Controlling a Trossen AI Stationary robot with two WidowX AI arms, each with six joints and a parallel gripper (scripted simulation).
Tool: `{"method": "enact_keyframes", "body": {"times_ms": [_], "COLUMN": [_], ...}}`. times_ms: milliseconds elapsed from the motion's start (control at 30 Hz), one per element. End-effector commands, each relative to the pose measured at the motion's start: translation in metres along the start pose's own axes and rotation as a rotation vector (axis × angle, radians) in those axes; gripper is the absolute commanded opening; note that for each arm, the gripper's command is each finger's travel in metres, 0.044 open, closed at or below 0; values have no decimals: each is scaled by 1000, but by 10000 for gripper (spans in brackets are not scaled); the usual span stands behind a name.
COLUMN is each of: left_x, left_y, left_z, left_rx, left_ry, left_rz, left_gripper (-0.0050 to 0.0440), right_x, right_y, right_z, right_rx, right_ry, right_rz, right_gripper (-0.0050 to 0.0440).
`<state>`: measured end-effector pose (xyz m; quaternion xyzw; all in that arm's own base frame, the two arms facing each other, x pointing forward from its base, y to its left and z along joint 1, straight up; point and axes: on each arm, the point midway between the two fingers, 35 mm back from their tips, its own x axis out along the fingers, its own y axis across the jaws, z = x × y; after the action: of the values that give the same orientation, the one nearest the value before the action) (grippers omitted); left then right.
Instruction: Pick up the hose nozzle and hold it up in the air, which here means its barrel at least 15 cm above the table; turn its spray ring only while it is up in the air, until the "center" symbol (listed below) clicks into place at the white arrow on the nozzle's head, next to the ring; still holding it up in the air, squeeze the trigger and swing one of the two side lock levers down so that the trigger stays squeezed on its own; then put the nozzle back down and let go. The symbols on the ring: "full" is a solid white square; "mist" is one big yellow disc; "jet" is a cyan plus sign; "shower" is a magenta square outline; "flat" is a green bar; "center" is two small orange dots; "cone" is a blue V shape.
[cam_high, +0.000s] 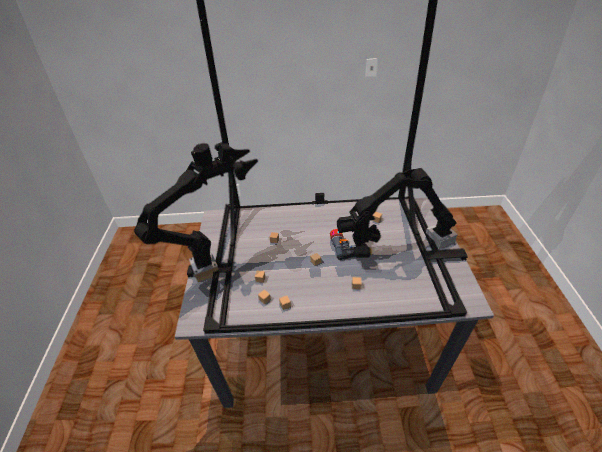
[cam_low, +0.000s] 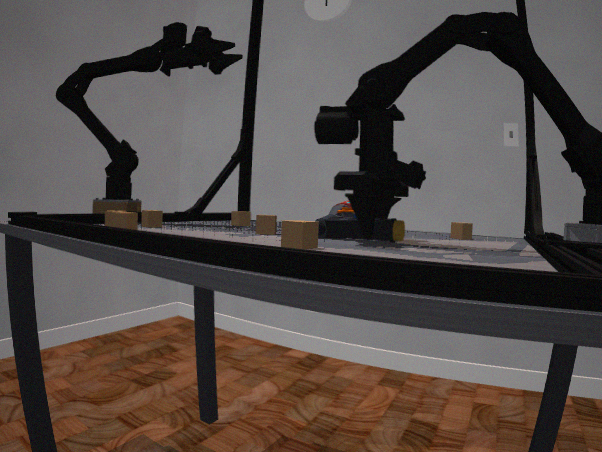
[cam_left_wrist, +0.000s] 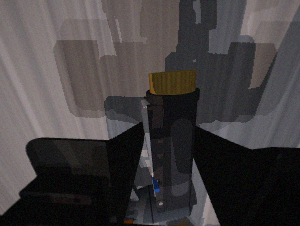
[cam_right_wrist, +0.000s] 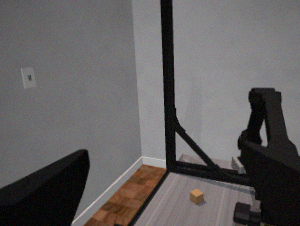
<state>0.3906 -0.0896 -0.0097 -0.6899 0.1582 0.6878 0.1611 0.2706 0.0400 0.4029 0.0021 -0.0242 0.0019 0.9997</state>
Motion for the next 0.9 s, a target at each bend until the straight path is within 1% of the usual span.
{"method": "enact_keyframes", "body": {"times_ms": [0, 67, 200, 233, 300, 500, 567, 733, 867], "left_x": [1, 1, -7, -2, -12, -48, -48, -77, -81], "left_y": [1, 1, 0, 0, 0, -1, -1, -1, -1], "left_z": [0, 0, -1, 0, -2, -4, -4, -2, -2], "left_rx": [-2, -2, -2, 1, 5, -49, -49, -94, -100], "left_ry": [-2, -2, -2, -3, 6, 3, 3, -2, -2], "left_rz": [5, 5, 5, 1, -6, -1, -1, 4, 5], "left_gripper": [172, 159, 63, 39, 0, 0, 0, 0, 0], "right_x": [0, 0, 0, 0, 0, 0, 0, 0, 0], "right_y": [-1, -1, -1, -1, -1, -1, -1, -1, -1], "right_z": [0, 0, 0, 0, 0, 0, 0, 0, 0], "right_rx": [-4, -4, -4, -4, -4, -4, -4, -4, -4], "right_ry": [-2, -2, -2, -2, -2, -2, -2, -2, -2], "right_rz": [-4, -4, -4, -4, -4, -4, -4, -4, -4], "right_gripper": [400, 400, 400, 400, 400, 400, 400, 400, 400]}}
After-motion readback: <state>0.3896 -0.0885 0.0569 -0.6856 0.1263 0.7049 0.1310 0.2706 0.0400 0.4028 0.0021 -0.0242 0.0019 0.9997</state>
